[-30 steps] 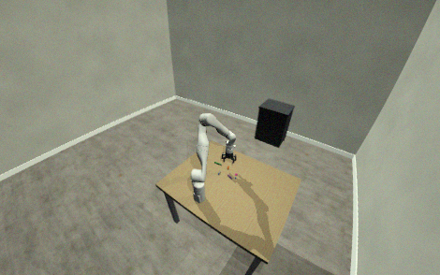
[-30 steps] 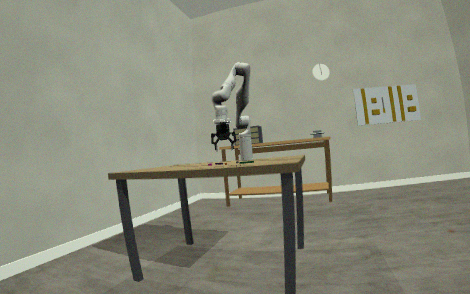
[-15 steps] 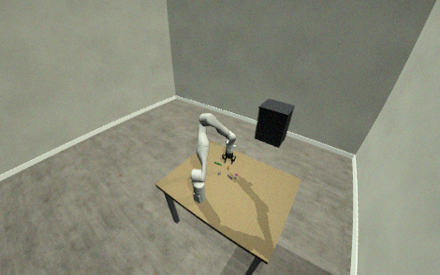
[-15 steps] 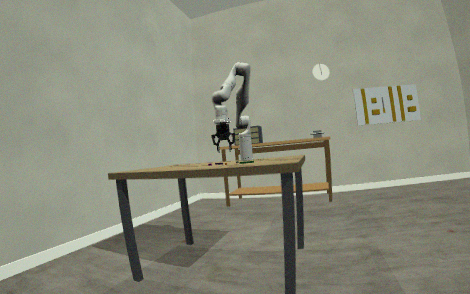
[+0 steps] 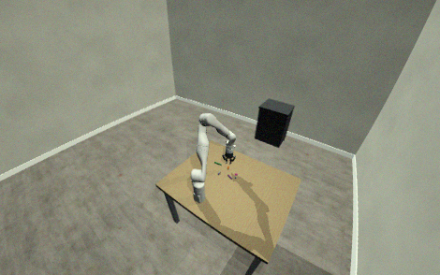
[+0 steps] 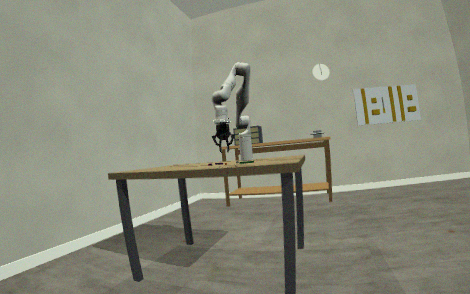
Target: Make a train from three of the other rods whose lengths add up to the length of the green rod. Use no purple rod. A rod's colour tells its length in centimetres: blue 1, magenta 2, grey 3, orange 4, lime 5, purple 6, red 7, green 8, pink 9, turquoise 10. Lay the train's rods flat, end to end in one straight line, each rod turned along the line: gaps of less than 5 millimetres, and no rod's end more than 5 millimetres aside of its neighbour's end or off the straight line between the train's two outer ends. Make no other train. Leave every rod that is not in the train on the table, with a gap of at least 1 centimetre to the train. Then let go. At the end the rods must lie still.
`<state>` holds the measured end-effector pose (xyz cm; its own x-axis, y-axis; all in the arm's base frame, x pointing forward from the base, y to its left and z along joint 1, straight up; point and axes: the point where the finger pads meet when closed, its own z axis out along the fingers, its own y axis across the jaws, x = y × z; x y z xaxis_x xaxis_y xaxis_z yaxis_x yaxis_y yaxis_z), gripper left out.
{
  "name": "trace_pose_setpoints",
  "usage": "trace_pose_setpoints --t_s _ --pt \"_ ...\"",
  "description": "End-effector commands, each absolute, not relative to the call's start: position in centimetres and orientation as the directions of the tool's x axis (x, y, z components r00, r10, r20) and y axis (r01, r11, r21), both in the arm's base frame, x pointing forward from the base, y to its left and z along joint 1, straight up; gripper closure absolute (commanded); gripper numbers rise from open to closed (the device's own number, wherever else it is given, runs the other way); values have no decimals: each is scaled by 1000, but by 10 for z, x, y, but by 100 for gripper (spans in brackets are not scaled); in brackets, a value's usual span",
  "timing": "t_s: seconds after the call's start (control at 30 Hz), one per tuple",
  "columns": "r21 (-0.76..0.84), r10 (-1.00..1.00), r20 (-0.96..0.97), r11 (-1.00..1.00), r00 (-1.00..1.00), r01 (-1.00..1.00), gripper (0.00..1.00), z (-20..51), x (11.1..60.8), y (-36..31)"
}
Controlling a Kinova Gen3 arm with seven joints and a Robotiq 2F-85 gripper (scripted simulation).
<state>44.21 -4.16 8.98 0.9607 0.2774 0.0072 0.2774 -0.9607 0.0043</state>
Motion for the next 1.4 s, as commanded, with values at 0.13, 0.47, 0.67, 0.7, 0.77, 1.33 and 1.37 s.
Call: trace_pose_setpoints --t_s 0.13,0.47,0.67,0.7,0.77,1.33,1.37 --pt "4 276 9 -961 961 276 76 90 443 -42" --pt "3 259 6 -966 966 259 76 86 443 -42" --pt "3 259 6 -966 966 259 76 79 443 -41" --pt "3 259 6 -966 966 259 76 78 443 -41" --pt "3 259 6 -966 966 259 76 75 443 -41" --pt "3 259 6 -966 966 259 76 52 443 -41" --pt "3 259 6 -966 966 259 76 51 443 -41"
